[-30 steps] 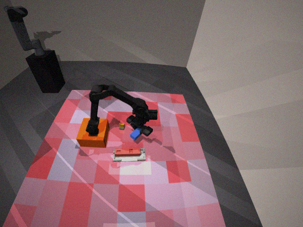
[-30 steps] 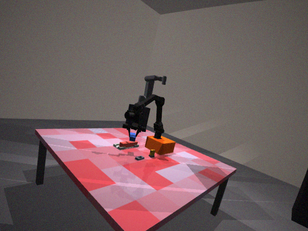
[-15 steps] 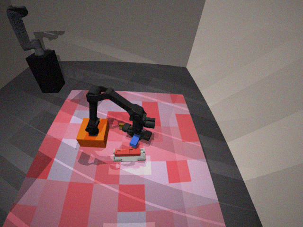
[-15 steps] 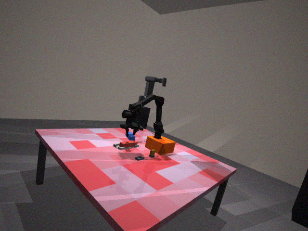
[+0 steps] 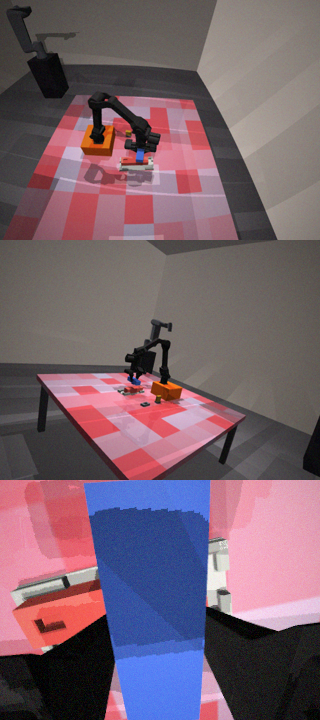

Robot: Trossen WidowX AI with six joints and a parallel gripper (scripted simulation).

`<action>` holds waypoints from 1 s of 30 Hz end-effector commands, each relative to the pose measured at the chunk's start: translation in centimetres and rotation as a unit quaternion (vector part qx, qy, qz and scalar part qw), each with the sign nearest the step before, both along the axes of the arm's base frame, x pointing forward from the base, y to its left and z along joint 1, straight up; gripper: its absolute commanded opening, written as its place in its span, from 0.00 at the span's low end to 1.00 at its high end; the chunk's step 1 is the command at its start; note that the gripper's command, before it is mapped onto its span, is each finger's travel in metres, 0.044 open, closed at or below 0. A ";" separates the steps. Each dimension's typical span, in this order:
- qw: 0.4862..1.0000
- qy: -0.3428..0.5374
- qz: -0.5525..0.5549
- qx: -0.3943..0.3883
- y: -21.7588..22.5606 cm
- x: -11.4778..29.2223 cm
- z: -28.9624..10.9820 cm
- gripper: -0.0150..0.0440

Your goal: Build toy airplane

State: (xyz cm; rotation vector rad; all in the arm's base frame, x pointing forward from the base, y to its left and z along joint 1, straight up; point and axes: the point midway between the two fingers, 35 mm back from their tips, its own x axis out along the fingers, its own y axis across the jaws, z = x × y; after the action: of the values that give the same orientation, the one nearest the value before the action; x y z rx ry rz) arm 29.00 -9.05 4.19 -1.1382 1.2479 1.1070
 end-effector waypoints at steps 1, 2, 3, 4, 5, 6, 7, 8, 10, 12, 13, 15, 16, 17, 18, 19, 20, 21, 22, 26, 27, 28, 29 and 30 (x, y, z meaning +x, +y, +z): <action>0.999 0.001 0.042 -0.004 -1.1 -0.8 -0.3 0.25; 0.999 0.001 0.053 -0.004 -1.3 -1.0 -0.3 0.25; 0.998 0.001 0.063 -0.005 -1.6 -1.2 -0.4 0.25; 0.997 0.001 0.071 -0.005 -1.7 -1.3 -0.5 0.25; 0.997 0.002 0.075 -0.005 -1.9 -1.4 -0.5 0.25; 0.997 0.002 0.077 -0.005 -1.9 -1.4 -0.5 0.25; 0.997 0.002 0.077 -0.005 -1.9 -1.4 -0.5 0.30; 0.997 0.002 0.077 -0.005 -1.9 -1.4 -0.5 0.34; 0.997 0.002 0.077 -0.005 -1.9 -1.4 -0.5 0.43; 0.997 0.002 0.077 -0.005 -1.9 -1.4 -0.5 0.52; 0.997 0.002 0.077 -0.005 -1.9 -1.4 -0.5 0.57; 0.997 0.002 0.077 -0.005 -1.9 -1.4 -0.5 0.58; 0.997 0.002 0.077 -0.005 -1.9 -1.4 -0.5 0.58; 0.997 0.002 0.077 -0.005 -1.9 -1.4 -0.5 0.58; 0.997 0.002 0.077 -0.005 -1.9 -1.4 -0.5 0.58; 0.997 0.002 0.077 -0.005 -1.9 -1.4 -0.5 0.58; 0.997 0.002 0.077 -0.005 -1.9 -1.4 -0.5 0.58; 0.997 0.002 0.077 -0.005 -1.9 -1.4 -0.5 0.58; 0.997 0.002 0.077 -0.005 -1.9 -1.4 -0.5 0.58; 0.997 0.002 0.077 -0.005 -1.9 -1.4 -0.5 0.58; 0.997 0.002 0.077 -0.005 -1.9 -1.4 -0.5 0.58; 0.997 0.002 0.077 -0.005 -1.9 -1.4 -0.5 0.58; 0.997 0.002 0.077 -0.005 -2.0 -1.4 -0.5 0.58; 0.997 0.002 0.077 -0.005 -2.0 -1.4 -0.5 0.58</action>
State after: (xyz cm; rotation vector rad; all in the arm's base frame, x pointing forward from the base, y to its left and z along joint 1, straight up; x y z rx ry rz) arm 27.56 -10.90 3.68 -1.2504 1.1835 1.2186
